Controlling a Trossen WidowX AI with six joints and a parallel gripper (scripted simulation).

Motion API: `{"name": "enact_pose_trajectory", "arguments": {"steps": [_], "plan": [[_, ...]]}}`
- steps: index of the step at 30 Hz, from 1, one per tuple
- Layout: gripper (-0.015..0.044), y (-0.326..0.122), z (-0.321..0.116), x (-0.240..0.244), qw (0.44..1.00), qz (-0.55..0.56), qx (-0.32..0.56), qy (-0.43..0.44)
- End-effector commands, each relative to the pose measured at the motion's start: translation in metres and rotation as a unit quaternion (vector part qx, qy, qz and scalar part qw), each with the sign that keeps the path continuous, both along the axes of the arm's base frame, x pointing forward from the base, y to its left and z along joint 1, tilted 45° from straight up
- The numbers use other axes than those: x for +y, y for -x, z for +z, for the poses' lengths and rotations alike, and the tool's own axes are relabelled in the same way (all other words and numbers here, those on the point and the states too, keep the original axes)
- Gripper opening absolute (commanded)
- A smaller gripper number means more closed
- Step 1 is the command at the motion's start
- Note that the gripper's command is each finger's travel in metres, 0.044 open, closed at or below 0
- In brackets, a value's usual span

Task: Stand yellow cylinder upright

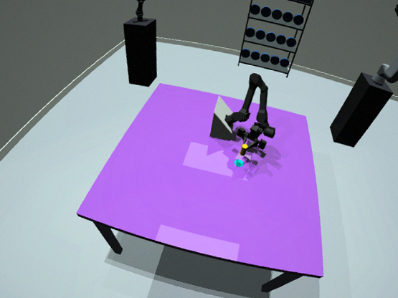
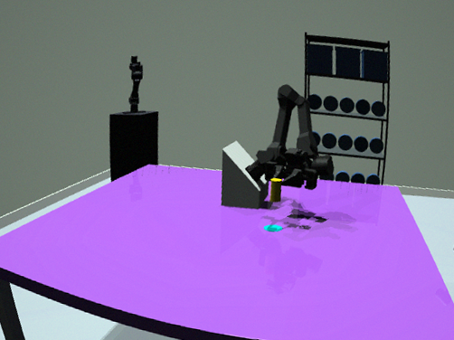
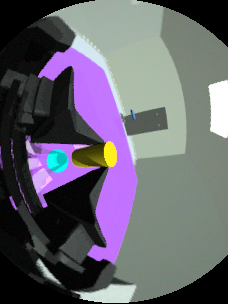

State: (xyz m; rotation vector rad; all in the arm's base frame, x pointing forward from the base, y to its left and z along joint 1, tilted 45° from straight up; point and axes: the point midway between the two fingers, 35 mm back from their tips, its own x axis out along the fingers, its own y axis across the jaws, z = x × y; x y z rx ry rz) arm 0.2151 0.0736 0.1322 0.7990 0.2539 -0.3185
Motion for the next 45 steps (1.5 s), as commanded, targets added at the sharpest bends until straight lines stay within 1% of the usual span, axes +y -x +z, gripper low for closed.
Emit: {"name": "enact_pose_trajectory", "arguments": {"steps": [1,32,45], "plan": [[0.0105,-0.001,-0.005,0.006,1.000,-0.005,-0.001,-0.001],[0.0105,0.003,-0.054,0.050,1.000,-0.003,-0.005,0.001],[0.0105,0.006,-0.066,0.064,1.000,0.000,0.002,0.004]]}}
